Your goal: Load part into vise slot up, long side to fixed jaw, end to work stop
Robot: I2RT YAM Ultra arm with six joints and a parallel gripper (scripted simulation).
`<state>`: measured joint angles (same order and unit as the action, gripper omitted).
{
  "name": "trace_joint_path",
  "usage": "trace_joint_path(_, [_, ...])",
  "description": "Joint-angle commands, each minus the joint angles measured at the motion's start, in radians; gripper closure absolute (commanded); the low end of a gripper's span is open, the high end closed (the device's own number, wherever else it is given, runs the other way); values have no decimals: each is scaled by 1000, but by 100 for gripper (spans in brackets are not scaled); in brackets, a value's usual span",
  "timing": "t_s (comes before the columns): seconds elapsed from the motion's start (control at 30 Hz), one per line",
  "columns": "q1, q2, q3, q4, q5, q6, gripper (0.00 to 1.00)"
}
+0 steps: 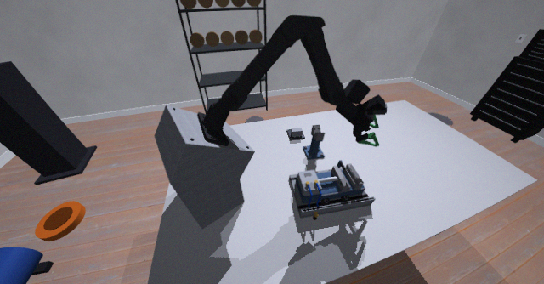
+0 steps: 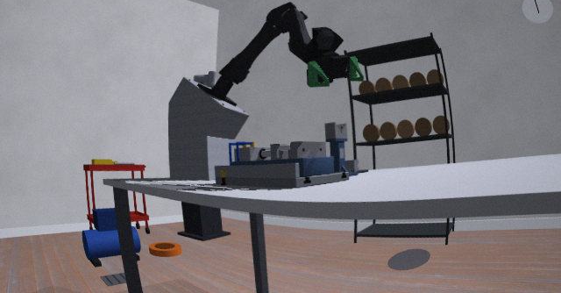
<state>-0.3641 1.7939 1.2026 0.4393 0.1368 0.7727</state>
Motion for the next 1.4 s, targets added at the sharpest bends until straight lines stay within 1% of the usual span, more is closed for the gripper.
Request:
trace_joint_path(0.0, [18,-81,-14,-25,-15,-101,0])
trace_joint_path(0.03, [44,-137,-28,-63,-24,-147,0])
trace_joint_path(0.1, [90,-222,-53,-94,-47,-241,0])
trace_joint_path(0.2, [138,-320,-81,-145,-68,-335,0])
trace_joint_path(0.23, [147,-340,-85,-161,-70,-350,0])
trace_joint_path(0.27, [170,-384,-98,-180,-81,-396,0])
trace_joint_path(0.3, [177,-398,-99,-196,-82,-407,0])
trace_joint_path(0.33, [201,-445,-113,-214,-94,-456,0])
trace_joint_path(0.37, [207,-457,-113,-229,-94,-464,0])
trace_joint_path(0.4, [231,-504,-128,-247,-108,-515,0])
trace_joint_path(0.43, [236,-516,-128,-263,-107,-523,0])
trace_joint_path(0.47, [260,-563,-142,-281,-120,-574,0])
trace_joint_path(0.57, [266,-574,-142,-296,-119,-582,0])
trace_joint_path(0.6, [297,-636,-136,-335,-125,-642,0])
trace_joint_path(0.63, [320,-683,-170,-351,-149,-698,0])
trace_joint_path(0.7, [349,-741,-184,-384,-161,-757,0])
trace_joint_path(0.77, [385,-737,-132,-448,-152,-832,0])
trace_joint_path(0.8, [392,-736,-121,-467,-146,-840,0])
trace_joint_path(0.83, [406,-705,-106,-499,-146,-876,0])
trace_joint_path(0.97, [430,-656,-70,-566,-132,-931,0])
trace_joint_path(1.07, [462,-611,-34,-632,-127,-1012,0])
trace_joint_path(1.13, [462,-611,-34,-632,-127,-1012,0])
trace_joint_path(1.17, [492,-569,0,-691,-120,-1084,0])
trace_joint_path(1.2, [496,-561,9,-703,-114,-1090,0])
trace_joint_path(1.23, [513,-539,25,-736,-113,-1134,0])
trace_joint_path(1.3, [528,-515,51,-775,-105,-1165,0])
trace_joint_path(1.37, [554,-479,81,-830,-101,-1232,0])
